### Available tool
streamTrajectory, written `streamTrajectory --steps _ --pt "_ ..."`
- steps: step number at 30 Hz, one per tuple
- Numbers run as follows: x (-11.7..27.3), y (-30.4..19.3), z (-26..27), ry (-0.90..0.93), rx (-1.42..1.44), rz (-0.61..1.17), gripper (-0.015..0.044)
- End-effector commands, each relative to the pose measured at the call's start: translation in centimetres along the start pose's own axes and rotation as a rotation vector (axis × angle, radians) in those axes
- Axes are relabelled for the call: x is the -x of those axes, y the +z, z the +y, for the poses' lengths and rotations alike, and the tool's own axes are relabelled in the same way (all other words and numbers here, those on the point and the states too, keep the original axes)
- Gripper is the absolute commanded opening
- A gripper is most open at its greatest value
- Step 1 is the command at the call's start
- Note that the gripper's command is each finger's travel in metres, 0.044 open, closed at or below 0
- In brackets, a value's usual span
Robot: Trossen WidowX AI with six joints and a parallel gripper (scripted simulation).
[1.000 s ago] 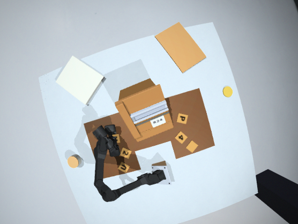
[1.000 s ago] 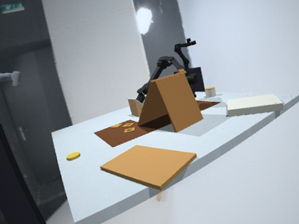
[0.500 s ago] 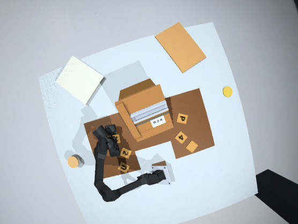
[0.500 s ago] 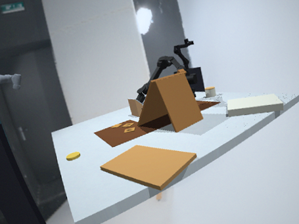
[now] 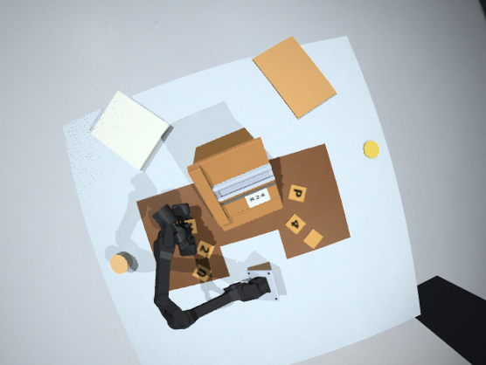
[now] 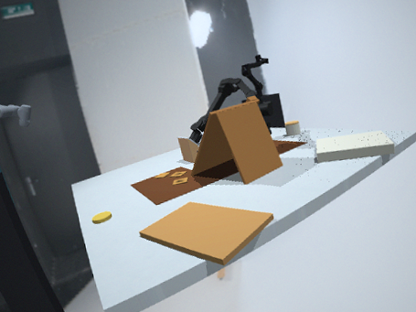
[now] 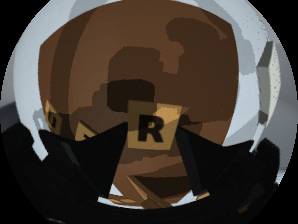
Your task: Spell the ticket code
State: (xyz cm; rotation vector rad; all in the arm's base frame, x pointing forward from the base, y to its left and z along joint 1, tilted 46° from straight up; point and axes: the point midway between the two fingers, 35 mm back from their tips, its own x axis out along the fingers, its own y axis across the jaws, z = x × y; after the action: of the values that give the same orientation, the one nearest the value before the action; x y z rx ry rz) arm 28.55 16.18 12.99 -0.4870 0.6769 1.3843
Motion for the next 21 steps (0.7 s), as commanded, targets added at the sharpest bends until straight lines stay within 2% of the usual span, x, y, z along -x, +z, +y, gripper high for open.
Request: streamTrajectory --steps 1,21 --pt "0.33 0.03 -0.01 -0.003 0.005 -0.004 0.0" --pt "1.16 -0.36 0.12 -0.003 0.005 -0.003 0.0"
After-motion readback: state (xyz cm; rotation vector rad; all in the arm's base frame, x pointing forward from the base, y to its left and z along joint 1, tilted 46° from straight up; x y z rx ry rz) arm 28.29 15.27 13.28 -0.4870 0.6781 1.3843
